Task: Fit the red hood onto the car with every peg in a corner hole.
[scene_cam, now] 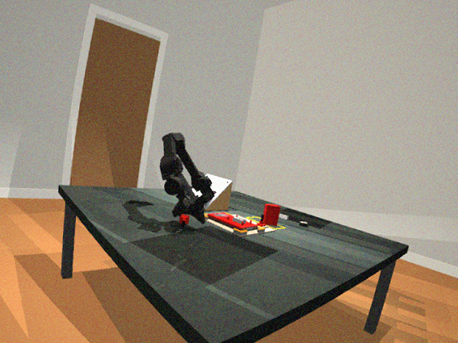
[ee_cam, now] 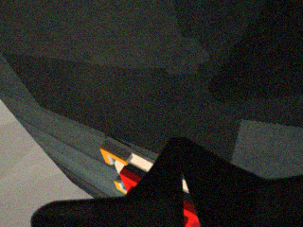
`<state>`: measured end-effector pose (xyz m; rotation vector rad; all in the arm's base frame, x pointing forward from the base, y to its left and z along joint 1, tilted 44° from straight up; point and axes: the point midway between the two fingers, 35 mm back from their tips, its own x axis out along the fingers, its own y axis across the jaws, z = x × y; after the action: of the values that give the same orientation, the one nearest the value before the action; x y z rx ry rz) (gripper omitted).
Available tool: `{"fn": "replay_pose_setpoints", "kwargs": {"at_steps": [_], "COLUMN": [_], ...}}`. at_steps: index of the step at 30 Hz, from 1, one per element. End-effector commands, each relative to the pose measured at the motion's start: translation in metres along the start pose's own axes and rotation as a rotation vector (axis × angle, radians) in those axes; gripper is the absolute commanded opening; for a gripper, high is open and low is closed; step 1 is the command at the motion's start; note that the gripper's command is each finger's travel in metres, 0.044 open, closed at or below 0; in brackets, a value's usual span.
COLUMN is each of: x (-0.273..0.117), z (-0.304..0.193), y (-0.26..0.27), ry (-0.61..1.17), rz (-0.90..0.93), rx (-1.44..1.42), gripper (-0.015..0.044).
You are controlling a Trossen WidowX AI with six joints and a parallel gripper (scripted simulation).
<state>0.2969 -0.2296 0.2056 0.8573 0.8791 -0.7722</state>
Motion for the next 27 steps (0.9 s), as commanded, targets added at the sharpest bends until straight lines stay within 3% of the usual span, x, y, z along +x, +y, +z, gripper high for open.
{"fn": "replay_pose_setpoints", "kwargs": {"at_steps": [1, 14, 27], "x": [0.027, 0.097, 0.126], "z": [-0.026, -0.142, -0.251], "y": [0.033, 0.114, 0.141], "ry": [0.087, 0.316, 0.460], "rz": [-0.052, -0.203, -0.404], "rx": [-0.200, -0.885, -1.509], "gripper": [0.0000, 0.0000, 0.0000]}}
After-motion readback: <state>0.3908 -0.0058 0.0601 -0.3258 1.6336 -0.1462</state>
